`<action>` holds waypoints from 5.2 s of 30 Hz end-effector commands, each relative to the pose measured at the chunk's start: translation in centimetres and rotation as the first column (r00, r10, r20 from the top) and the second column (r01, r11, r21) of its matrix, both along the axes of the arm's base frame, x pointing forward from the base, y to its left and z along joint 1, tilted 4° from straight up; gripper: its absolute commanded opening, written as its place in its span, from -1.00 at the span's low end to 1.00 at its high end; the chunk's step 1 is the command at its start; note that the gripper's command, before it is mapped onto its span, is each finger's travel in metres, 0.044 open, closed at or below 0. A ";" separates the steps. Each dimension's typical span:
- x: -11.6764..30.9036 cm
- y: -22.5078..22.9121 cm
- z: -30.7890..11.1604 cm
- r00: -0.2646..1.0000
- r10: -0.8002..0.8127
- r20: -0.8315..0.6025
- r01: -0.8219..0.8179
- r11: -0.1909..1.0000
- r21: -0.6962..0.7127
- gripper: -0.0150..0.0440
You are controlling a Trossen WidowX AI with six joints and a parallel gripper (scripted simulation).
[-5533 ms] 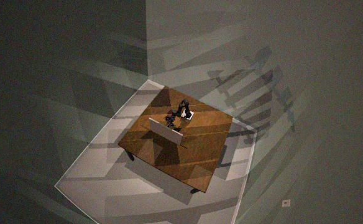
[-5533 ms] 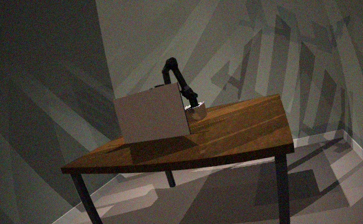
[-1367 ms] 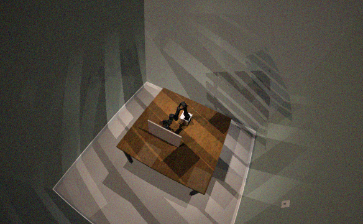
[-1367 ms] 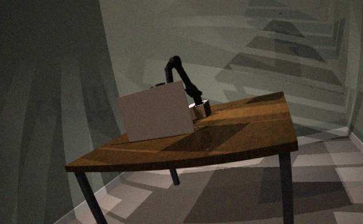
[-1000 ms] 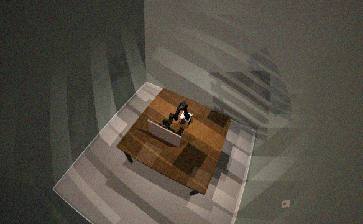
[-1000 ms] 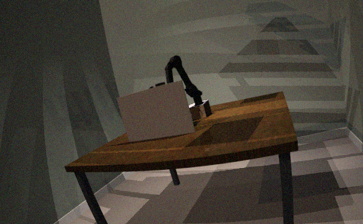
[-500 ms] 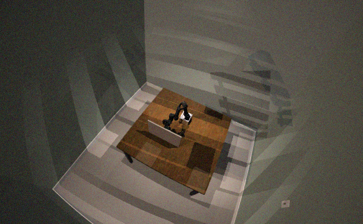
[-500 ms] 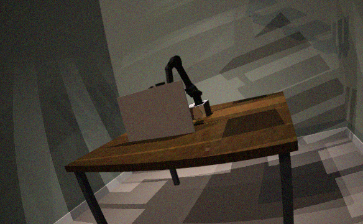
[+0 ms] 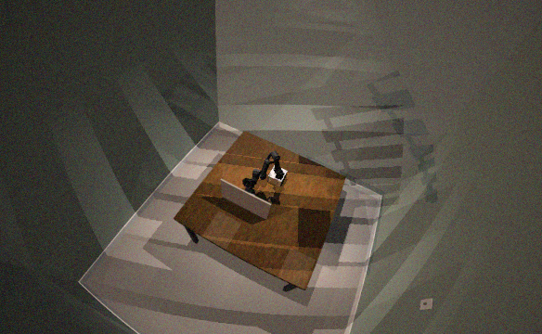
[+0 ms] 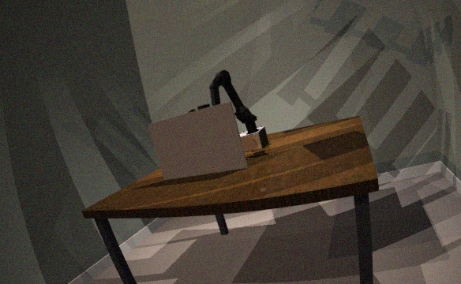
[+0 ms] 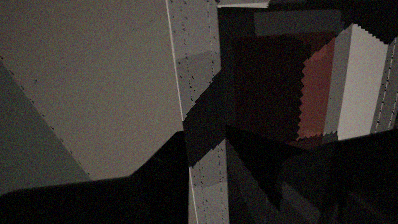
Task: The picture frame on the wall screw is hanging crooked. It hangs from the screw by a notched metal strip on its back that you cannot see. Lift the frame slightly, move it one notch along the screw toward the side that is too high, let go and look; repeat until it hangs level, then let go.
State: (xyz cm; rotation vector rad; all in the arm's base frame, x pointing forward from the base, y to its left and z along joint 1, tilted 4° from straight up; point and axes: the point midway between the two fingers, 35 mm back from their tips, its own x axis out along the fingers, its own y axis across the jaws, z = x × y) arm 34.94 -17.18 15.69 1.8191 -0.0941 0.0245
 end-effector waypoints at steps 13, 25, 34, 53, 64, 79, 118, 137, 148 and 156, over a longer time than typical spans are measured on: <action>0.0 0.2 0.3 1.000 -0.001 0.008 0.001 1.000 -0.009 -0.49; 0.0 0.6 0.4 1.000 -0.001 0.008 0.001 1.000 -0.008 -0.49; 0.0 0.6 0.4 1.000 -0.001 0.008 0.001 1.000 -0.008 -0.49; 0.0 0.5 0.3 1.000 -0.001 0.008 0.001 1.000 -0.008 -0.49; 0.1 0.6 0.0 1.000 -0.001 0.008 0.001 1.000 -0.008 -0.49; 0.1 0.8 -0.3 1.000 0.004 0.003 -0.004 1.000 -0.002 -0.49; 0.1 0.9 -0.5 1.000 -0.009 -0.006 0.008 0.986 -0.167 -0.49; 0.1 0.9 -0.4 1.000 -0.017 -0.009 0.014 0.964 -0.264 -0.49; 0.1 0.9 -0.4 1.000 -0.021 -0.011 0.017 0.951 -0.309 -0.49; 0.1 0.9 -0.4 1.000 -0.018 -0.010 0.014 0.952 -0.305 0.13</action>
